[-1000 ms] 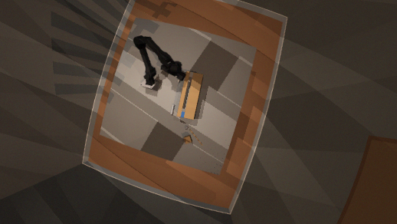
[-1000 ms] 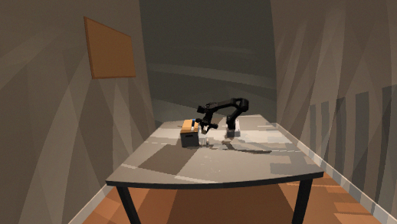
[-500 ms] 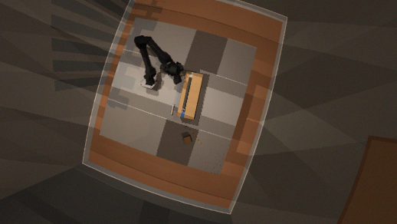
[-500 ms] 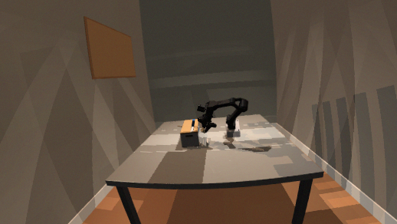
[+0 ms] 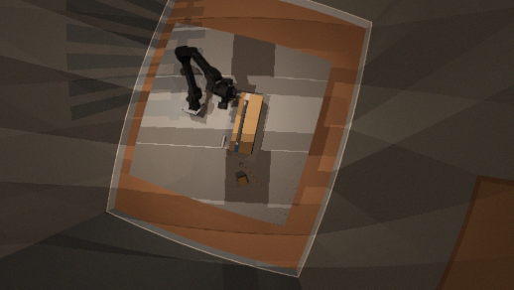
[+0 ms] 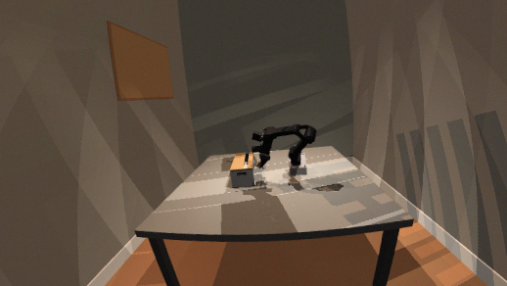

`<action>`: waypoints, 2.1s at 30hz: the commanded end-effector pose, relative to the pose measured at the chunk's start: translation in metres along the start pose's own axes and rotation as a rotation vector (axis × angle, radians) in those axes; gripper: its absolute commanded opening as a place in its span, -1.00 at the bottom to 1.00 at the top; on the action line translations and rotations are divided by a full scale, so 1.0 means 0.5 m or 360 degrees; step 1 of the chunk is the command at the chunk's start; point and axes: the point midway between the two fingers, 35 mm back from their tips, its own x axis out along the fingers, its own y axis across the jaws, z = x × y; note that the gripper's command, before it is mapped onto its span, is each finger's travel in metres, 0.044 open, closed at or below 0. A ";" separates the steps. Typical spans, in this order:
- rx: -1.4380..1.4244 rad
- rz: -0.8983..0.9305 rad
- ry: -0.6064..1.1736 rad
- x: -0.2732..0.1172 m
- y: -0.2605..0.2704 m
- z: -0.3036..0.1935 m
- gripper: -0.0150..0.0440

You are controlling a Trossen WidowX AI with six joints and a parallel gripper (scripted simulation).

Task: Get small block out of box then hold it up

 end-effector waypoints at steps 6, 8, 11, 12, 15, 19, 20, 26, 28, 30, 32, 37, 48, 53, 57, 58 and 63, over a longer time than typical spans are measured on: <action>0.0604 0.0033 -0.0013 -0.017 0.003 0.008 -0.49; 0.0736 0.0040 -0.0012 -0.020 0.003 0.009 -0.49; 0.0932 0.0051 -0.0010 -0.024 0.003 0.009 -0.49; 0.0998 0.0055 -0.0010 -0.026 0.003 0.010 -0.49; 0.1195 0.0066 -0.0007 -0.030 0.004 0.010 -0.49; 0.1457 0.0082 -0.0001 -0.036 0.005 0.011 -0.49; 0.1522 0.0086 0.0001 -0.038 0.005 0.012 -0.49; 0.1916 0.0111 0.0013 -0.047 0.006 0.013 -0.49; 0.2047 0.0120 0.0019 -0.050 0.007 0.014 -0.49; 0.2178 0.0129 0.0025 -0.054 0.007 0.015 -0.49; 0.2309 0.0138 0.0031 -0.057 0.008 0.015 -0.49; 0.2636 0.0161 0.0051 -0.065 0.009 0.017 -0.49; 0.3355 0.0213 0.0111 -0.083 0.012 0.021 -0.49; 0.3680 0.0237 0.0149 -0.091 0.014 0.024 -0.49; 0.3941 0.0256 0.0184 -0.098 0.015 0.026 -0.49; 0.4005 0.0260 0.0194 -0.099 0.015 0.026 -0.49; 0.4286 0.0280 0.0239 -0.107 0.017 0.028 -0.49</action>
